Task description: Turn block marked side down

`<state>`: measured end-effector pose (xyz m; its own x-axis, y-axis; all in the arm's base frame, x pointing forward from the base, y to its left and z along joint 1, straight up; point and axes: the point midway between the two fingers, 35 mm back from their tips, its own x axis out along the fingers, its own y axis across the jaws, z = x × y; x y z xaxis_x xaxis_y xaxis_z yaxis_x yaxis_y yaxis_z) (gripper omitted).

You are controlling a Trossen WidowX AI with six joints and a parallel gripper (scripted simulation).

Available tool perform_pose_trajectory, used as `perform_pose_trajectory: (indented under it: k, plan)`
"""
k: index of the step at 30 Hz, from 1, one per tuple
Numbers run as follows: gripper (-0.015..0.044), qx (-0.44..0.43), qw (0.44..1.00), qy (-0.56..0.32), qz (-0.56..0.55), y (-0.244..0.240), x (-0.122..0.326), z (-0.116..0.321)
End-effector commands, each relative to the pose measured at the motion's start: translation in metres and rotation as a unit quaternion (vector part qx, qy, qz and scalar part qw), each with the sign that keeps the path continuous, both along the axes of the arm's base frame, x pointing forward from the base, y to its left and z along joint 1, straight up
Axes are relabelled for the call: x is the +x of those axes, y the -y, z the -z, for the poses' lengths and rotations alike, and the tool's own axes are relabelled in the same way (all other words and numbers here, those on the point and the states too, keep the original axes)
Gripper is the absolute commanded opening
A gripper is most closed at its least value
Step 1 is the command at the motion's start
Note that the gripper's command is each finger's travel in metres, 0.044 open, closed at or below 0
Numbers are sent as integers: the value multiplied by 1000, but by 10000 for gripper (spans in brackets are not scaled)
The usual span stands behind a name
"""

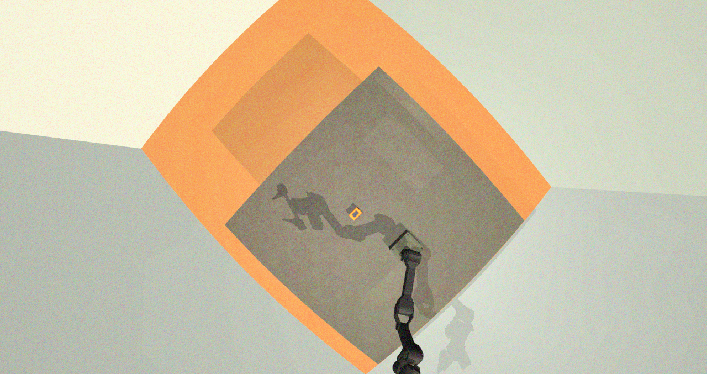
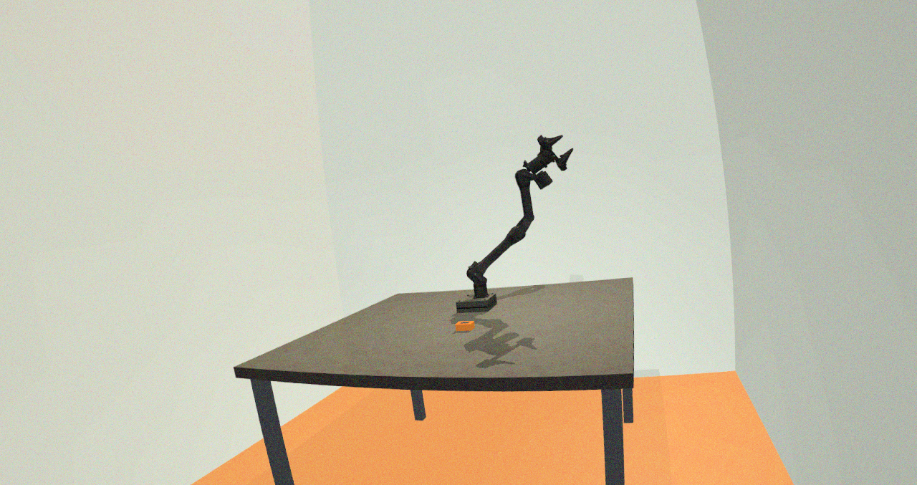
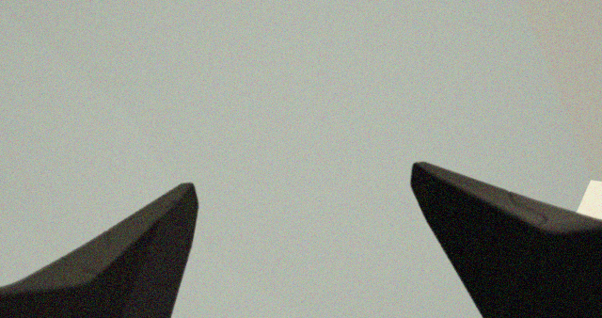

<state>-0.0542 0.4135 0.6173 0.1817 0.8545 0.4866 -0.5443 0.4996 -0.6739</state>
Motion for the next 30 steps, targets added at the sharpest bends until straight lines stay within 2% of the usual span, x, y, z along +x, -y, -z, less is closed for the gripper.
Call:
perform_pose_trajectory:
  k: [1,2,10,15,24,30]
  plan:
    - [426,3,1000,1,-1,2,0,-2]
    - [440,14,1000,3,-2,9,-2,-8]
    - [440,158,987,18,-15,109,-8,-81]
    - [440,220,975,12,-23,138,-2,-94]
    - [440,322,946,25,-28,225,4,-124]
    - [440,404,915,7,-6,298,30,-141]
